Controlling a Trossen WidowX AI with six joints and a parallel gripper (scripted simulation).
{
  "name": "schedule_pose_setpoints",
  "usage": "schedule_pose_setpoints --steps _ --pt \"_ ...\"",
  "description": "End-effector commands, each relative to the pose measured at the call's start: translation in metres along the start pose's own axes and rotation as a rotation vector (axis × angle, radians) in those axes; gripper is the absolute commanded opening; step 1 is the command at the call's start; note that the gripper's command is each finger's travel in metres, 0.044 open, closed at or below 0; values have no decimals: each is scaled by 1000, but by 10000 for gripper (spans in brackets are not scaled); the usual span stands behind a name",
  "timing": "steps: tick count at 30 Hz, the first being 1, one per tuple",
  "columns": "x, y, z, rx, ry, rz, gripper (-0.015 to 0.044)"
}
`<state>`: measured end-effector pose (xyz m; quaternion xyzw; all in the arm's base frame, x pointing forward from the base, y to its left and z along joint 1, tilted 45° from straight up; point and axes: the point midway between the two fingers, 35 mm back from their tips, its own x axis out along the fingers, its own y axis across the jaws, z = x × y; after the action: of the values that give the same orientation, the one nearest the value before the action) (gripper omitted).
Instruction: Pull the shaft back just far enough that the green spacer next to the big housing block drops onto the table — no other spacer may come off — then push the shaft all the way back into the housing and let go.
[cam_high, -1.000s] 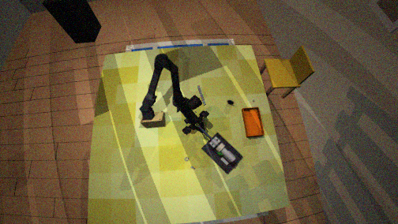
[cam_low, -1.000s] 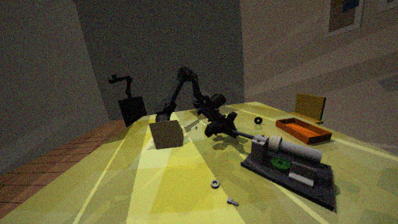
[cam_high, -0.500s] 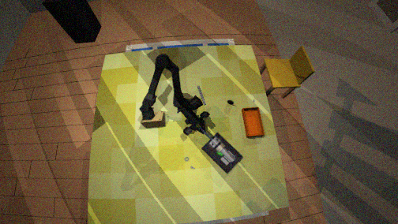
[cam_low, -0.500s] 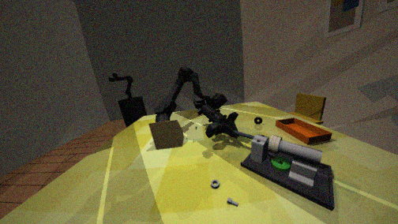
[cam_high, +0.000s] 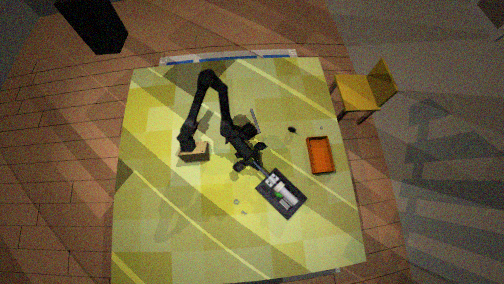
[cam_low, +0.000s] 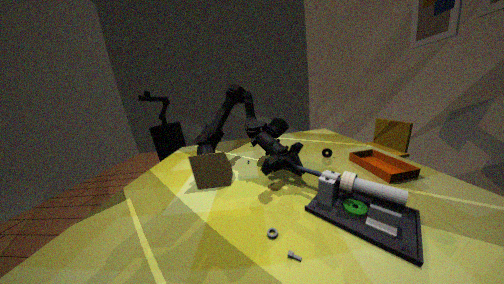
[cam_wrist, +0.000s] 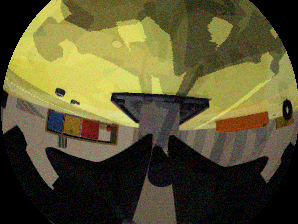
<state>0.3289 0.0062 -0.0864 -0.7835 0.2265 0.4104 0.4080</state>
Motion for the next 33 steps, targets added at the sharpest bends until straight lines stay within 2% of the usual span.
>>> schedule_pose_setpoints --steps 1,33 --pt "3 -1 -2 -4 3 -1 0" --pt "13 -1 -8 -4 3 -1 0"
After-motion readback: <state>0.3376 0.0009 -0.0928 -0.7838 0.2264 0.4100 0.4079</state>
